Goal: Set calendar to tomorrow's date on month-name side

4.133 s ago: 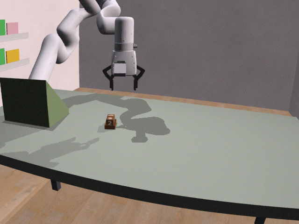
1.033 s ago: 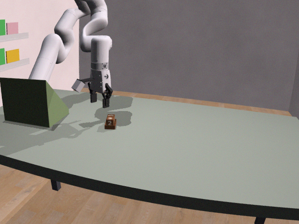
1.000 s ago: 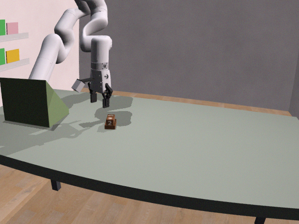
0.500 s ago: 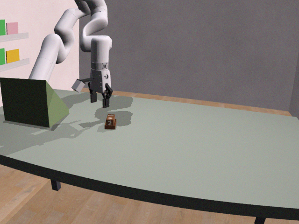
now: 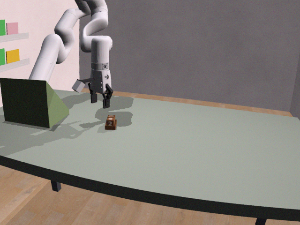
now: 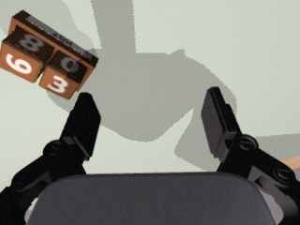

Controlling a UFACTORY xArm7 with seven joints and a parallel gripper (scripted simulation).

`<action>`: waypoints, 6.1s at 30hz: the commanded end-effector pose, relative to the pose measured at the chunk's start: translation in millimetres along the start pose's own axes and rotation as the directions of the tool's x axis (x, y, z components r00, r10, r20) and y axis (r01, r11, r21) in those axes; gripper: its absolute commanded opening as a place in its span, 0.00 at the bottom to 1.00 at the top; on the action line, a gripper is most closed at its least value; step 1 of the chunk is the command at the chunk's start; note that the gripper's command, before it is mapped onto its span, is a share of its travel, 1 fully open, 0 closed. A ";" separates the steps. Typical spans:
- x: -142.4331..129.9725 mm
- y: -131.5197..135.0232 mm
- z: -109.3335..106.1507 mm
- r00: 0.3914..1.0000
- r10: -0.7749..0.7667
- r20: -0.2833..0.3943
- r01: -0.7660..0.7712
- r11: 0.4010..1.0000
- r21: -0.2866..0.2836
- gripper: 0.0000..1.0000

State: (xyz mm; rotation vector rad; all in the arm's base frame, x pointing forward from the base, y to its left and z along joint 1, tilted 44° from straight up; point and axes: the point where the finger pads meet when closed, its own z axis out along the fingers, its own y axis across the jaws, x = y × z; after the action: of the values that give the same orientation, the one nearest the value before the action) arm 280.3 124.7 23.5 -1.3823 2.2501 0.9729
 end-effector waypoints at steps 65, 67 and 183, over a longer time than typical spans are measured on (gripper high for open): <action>21.6 -25.9 -0.3 1.000 0.000 0.001 0.000 1.000 0.003 1.00; 21.6 -25.9 -0.3 1.000 0.000 0.001 0.000 1.000 0.003 1.00; -12.4 -46.3 -0.5 0.844 0.537 0.003 -0.537 0.844 0.002 1.00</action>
State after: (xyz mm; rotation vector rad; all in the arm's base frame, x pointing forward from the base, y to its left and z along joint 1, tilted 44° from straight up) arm 323.7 119.1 12.8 -0.8000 2.6620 1.1176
